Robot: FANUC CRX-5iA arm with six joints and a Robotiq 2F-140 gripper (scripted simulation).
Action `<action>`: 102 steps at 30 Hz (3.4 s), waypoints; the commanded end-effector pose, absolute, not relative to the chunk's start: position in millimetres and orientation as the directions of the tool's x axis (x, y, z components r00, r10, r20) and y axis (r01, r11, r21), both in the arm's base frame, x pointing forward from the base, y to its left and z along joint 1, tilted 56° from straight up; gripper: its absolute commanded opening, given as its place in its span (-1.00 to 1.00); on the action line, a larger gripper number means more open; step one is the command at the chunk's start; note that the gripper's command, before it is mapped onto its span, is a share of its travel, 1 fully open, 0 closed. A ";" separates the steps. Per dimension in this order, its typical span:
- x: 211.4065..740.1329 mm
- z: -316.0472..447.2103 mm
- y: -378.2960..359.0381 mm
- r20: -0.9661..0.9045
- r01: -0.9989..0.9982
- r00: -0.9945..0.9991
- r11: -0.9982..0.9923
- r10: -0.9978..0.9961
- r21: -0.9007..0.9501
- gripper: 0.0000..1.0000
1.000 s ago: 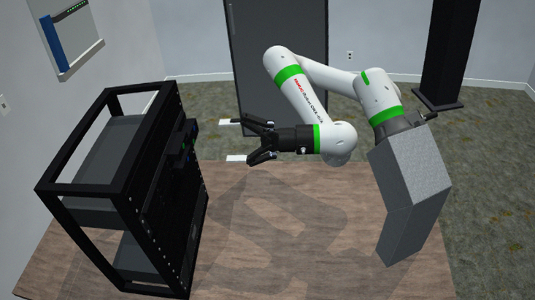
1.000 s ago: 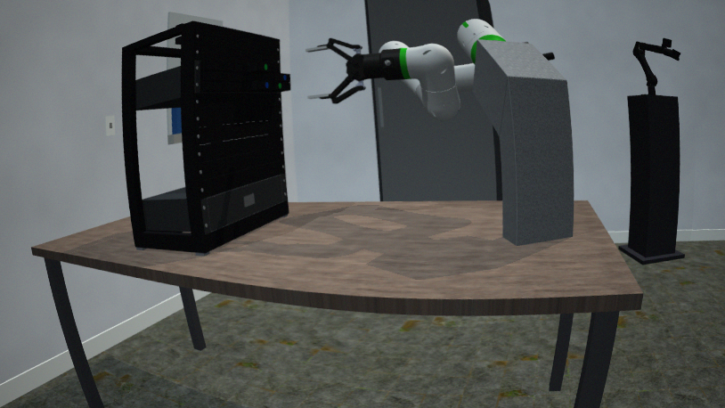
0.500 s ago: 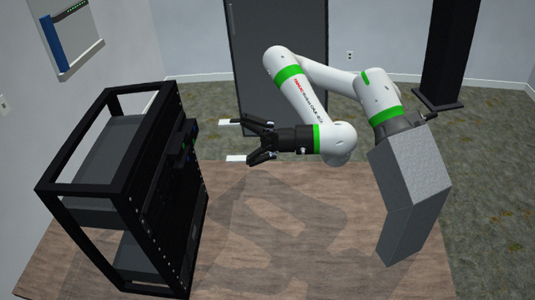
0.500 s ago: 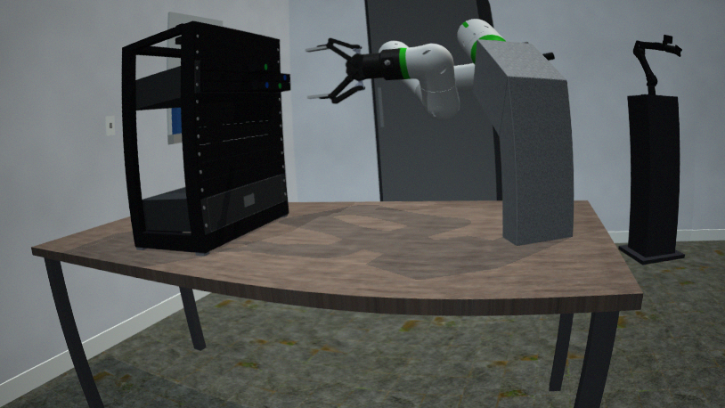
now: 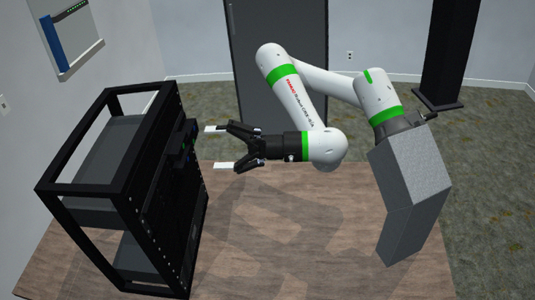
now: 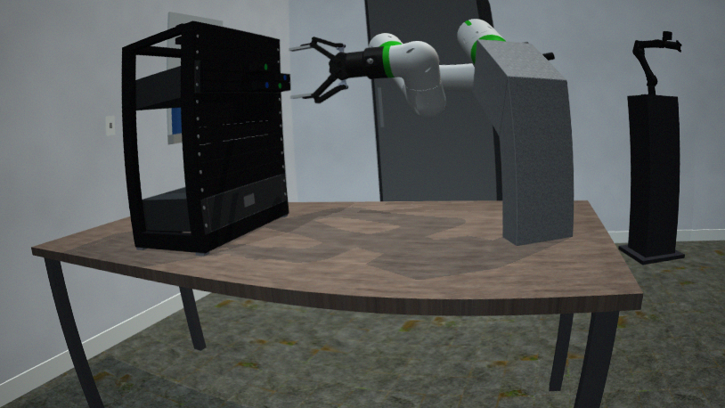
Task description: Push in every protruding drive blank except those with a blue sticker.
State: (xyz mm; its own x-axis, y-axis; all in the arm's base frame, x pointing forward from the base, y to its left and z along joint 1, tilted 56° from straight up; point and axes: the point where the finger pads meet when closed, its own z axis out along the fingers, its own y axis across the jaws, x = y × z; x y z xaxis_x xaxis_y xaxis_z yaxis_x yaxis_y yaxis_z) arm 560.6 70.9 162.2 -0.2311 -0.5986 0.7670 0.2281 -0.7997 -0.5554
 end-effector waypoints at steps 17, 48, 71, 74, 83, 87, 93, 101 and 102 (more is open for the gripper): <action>593.1 151.1 91.0 0.767 0.225 -0.233 -0.800 -0.599 -0.556 1.00; 593.1 151.1 91.0 0.767 0.225 -0.233 -0.800 -0.599 -0.556 1.00; 593.1 151.1 91.0 0.767 0.225 -0.233 -0.800 -0.599 -0.556 1.00; 593.1 151.1 91.0 0.767 0.225 -0.233 -0.800 -0.599 -0.556 1.00; 593.1 151.1 91.0 0.767 0.225 -0.233 -0.800 -0.599 -0.556 1.00; 593.1 151.1 91.0 0.767 0.225 -0.233 -0.800 -0.599 -0.556 1.00; 593.1 151.1 91.0 0.767 0.225 -0.233 -0.800 -0.599 -0.556 1.00; 593.1 151.2 91.0 0.767 0.225 -0.233 -0.800 -0.599 -0.556 1.00; 593.1 151.4 90.7 0.767 0.225 -0.233 -0.800 -0.599 -0.556 1.00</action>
